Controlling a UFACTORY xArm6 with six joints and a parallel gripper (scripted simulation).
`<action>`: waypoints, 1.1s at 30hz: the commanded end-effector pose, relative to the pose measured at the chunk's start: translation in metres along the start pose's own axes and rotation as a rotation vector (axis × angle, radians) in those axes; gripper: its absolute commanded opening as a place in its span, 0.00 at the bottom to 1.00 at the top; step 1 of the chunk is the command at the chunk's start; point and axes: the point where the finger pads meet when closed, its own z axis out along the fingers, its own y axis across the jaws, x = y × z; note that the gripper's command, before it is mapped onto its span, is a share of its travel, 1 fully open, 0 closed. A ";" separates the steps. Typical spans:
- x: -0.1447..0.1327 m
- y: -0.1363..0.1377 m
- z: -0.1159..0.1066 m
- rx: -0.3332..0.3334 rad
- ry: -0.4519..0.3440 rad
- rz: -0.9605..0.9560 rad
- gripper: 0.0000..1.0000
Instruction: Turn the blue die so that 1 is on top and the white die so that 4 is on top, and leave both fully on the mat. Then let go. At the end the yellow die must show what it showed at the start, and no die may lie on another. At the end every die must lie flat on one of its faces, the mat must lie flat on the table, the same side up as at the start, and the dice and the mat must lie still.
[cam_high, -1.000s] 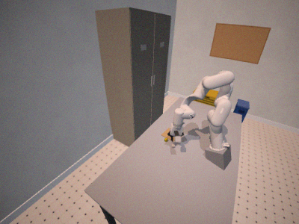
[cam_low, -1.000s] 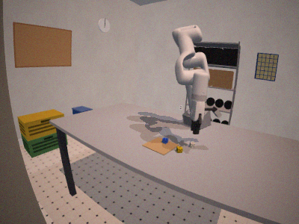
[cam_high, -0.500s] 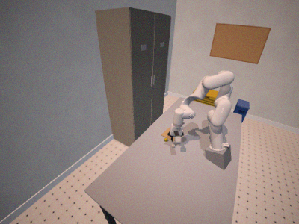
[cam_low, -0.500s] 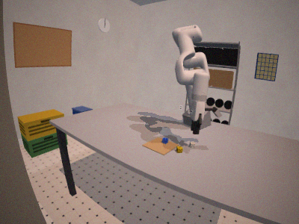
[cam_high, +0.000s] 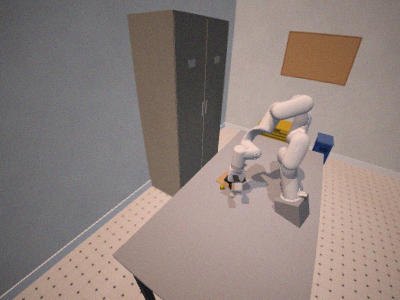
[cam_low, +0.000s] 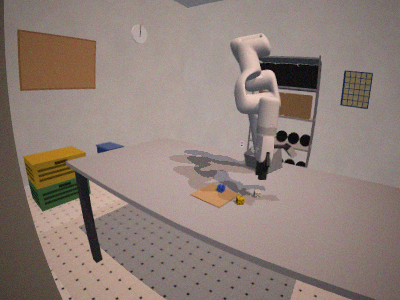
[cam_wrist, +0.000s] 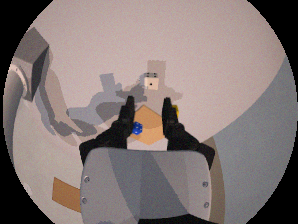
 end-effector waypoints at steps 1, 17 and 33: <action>0.000 0.001 0.000 -0.003 0.000 0.000 0.42; 0.000 0.002 0.016 -0.002 -0.001 0.001 0.42; 0.001 0.002 0.038 -0.002 -0.001 0.001 0.42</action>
